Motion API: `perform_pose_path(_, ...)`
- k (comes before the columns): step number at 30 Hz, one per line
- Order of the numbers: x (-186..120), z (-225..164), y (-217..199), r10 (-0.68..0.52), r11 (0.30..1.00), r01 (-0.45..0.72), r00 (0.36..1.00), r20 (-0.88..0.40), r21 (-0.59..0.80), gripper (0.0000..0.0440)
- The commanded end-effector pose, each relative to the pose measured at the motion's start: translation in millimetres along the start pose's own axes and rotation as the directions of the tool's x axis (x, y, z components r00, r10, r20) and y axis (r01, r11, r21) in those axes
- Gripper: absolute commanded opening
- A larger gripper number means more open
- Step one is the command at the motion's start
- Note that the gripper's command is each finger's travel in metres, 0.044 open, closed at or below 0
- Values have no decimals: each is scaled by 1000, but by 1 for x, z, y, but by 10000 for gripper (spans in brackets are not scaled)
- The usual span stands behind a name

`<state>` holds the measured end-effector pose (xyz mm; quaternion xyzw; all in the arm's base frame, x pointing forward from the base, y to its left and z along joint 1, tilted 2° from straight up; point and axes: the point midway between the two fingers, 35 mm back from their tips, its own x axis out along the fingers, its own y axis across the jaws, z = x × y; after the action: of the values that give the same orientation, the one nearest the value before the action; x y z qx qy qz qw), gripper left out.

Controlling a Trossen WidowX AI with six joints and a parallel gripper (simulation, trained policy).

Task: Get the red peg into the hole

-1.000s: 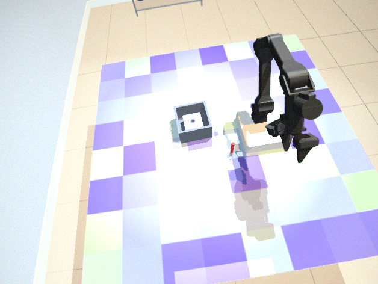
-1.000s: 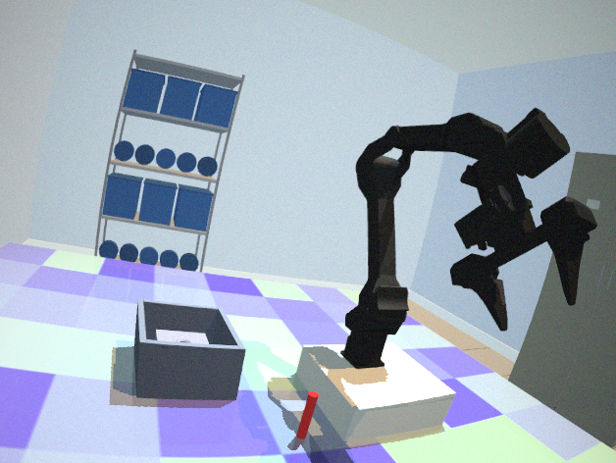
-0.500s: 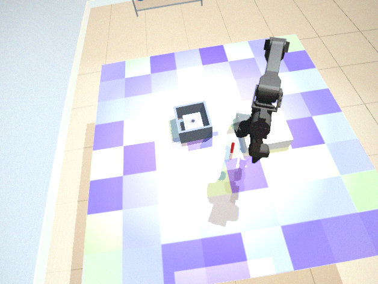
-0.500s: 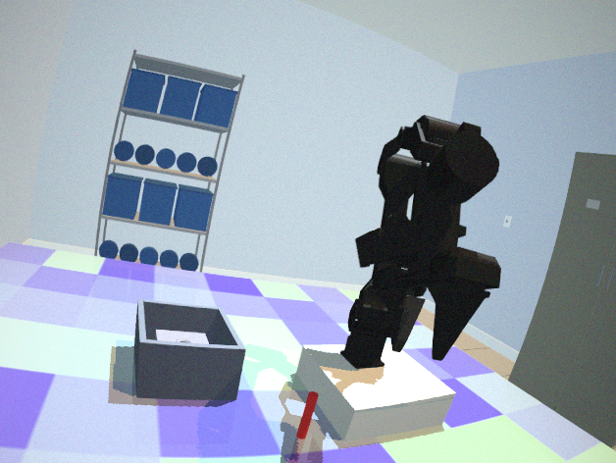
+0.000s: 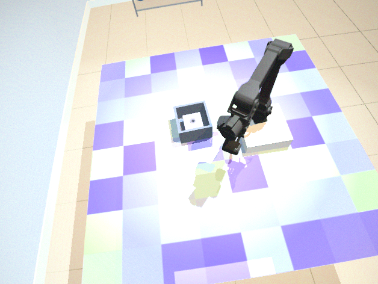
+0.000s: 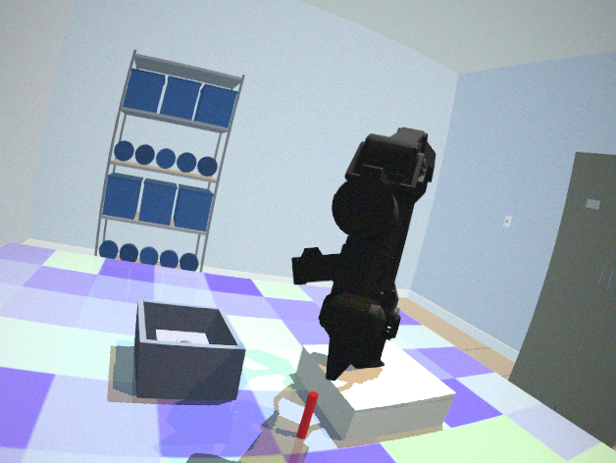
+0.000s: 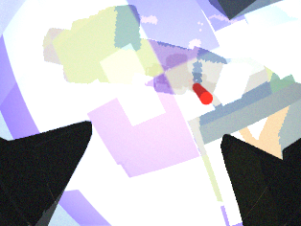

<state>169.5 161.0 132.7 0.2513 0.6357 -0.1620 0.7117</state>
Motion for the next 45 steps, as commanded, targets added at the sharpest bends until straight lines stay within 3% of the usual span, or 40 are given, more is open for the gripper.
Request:
perform_pose_path(1, 17, 10, -15, -75, 995, 74, 997, 5, 72, 440)
perform_pose_path(11, 60, 20, -39, -170, 965, 166, 986, 2, 205, 440)
perform_pose_path(24, 117, 20, -51, -143, 937, 129, 989, 21, 324, 433)
perform_pose_path(29, 129, 16, -58, -151, 920, 138, 989, 7, 366, 341)
perform_pose_path(42, 131, 13, -61, -155, 902, 177, 984, -86, 395, 3)
perform_pose_path(45, 126, 18, -60, -147, 910, 160, 987, -64, 384, 0)
